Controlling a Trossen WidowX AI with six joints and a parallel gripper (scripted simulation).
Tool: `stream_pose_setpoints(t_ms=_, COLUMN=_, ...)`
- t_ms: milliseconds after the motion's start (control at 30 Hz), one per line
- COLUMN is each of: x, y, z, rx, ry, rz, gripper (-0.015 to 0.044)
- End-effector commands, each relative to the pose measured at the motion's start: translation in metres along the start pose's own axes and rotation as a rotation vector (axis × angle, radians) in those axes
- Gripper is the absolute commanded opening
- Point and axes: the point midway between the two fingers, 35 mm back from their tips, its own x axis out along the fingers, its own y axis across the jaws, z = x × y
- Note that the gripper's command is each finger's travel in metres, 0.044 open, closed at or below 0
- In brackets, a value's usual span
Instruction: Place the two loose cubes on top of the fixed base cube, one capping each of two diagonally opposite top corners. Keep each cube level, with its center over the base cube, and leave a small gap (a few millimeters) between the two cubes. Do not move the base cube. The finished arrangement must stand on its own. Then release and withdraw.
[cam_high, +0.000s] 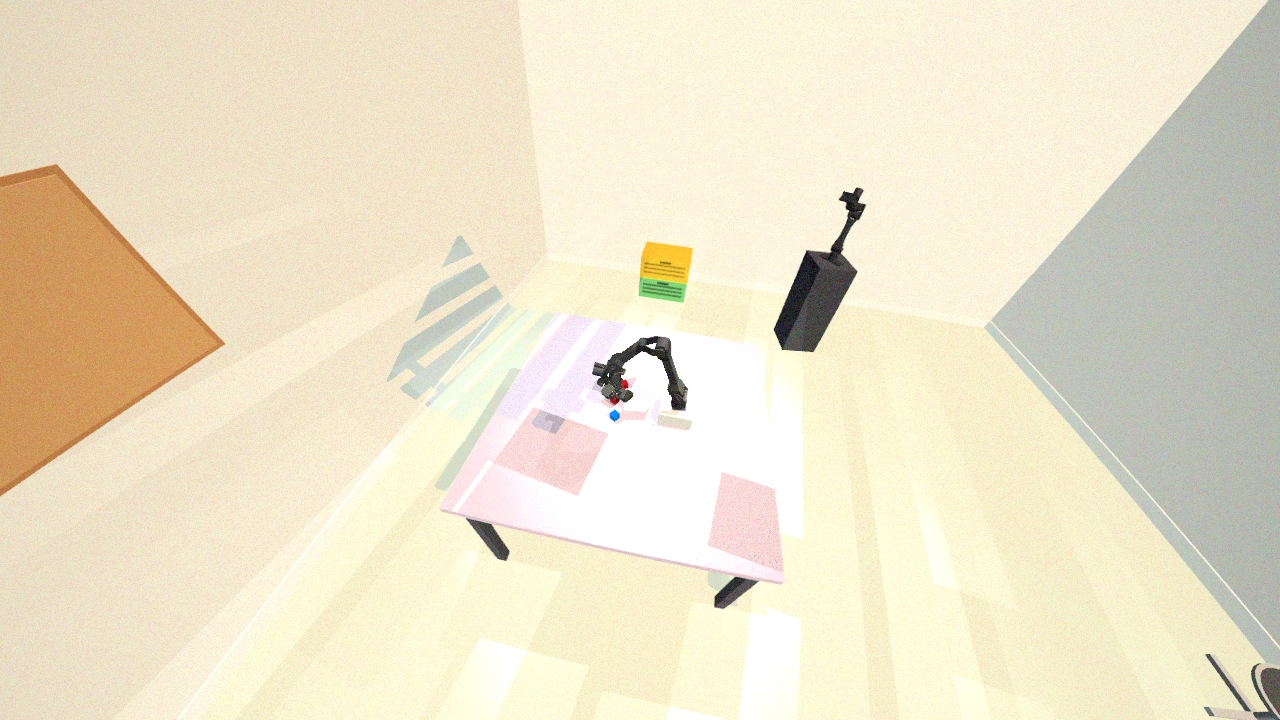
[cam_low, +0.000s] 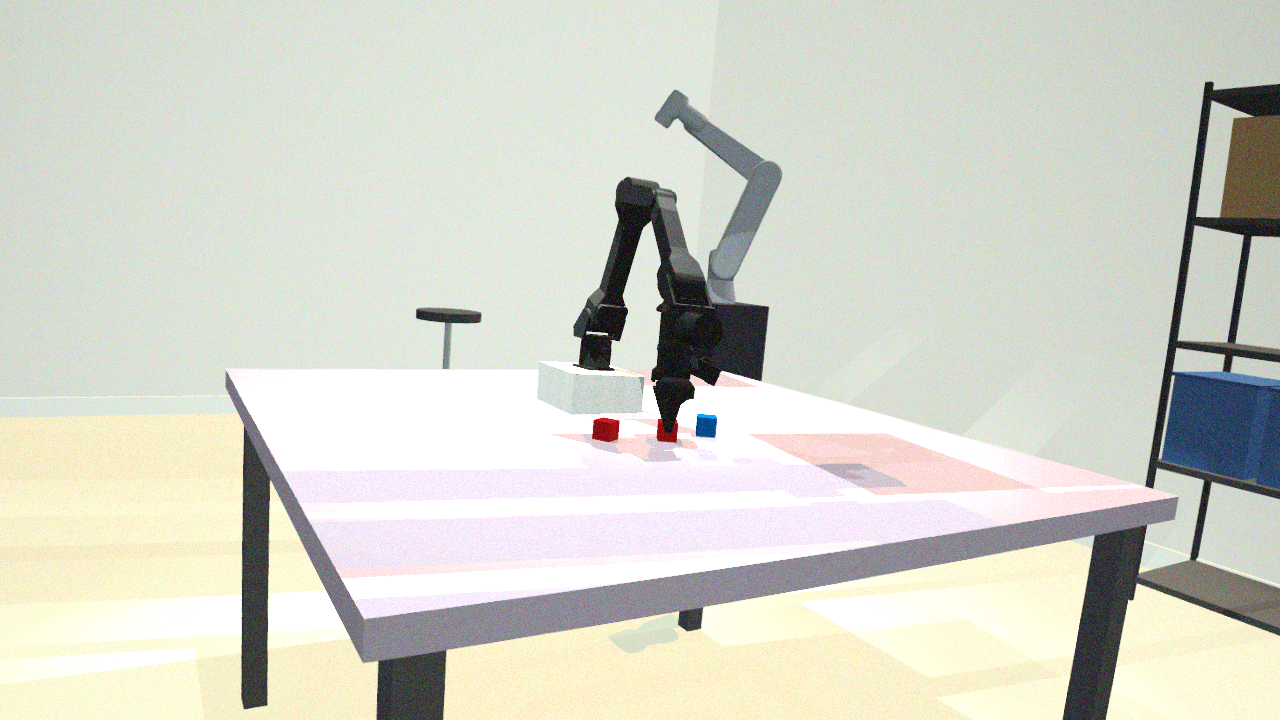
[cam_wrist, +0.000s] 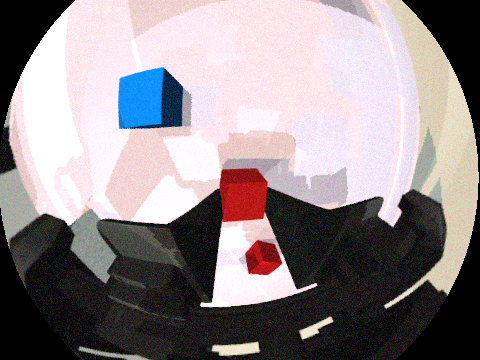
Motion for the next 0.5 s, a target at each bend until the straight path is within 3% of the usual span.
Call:
stream_pose_setpoints(t_ms=0, x=0.001, y=-0.001, z=-0.001, rx=0.003, ry=0.004, rz=-0.004, gripper=0.0105)
stream_pose_setpoints(t_ms=467, x=-0.022, y=-0.012, z=-0.002, rx=0.012, ry=0.004, rz=-0.048, gripper=0.0105)
